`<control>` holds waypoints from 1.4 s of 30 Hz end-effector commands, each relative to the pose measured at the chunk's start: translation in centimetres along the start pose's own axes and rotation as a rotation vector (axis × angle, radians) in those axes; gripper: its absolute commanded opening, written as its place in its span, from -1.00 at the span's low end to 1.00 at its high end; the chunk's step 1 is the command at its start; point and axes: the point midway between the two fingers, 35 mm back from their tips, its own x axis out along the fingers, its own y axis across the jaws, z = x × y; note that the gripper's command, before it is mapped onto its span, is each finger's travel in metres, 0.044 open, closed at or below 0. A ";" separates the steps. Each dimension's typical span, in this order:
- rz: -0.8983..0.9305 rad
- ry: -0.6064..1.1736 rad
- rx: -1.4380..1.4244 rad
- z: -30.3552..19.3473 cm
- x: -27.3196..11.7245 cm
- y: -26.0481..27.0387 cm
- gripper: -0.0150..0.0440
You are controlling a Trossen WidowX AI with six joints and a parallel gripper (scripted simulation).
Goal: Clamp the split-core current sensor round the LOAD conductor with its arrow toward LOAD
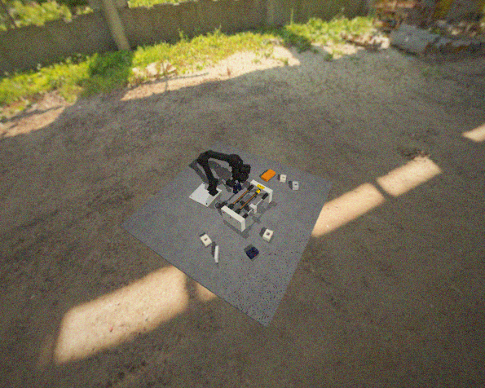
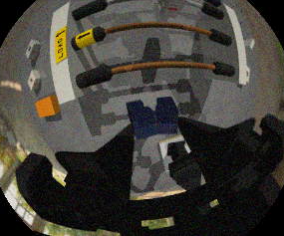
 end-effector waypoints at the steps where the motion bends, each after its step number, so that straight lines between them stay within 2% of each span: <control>1: -0.001 -0.006 0.005 -0.2 -1.7 -0.1 -0.49; 8: -0.001 -0.020 0.085 -0.2 -1.8 -0.1 -0.49; 36: 0.079 -0.159 0.999 -0.2 -2.9 -0.1 -0.49; 42: 0.101 -0.171 1.101 1.7 -3.1 0.1 -0.49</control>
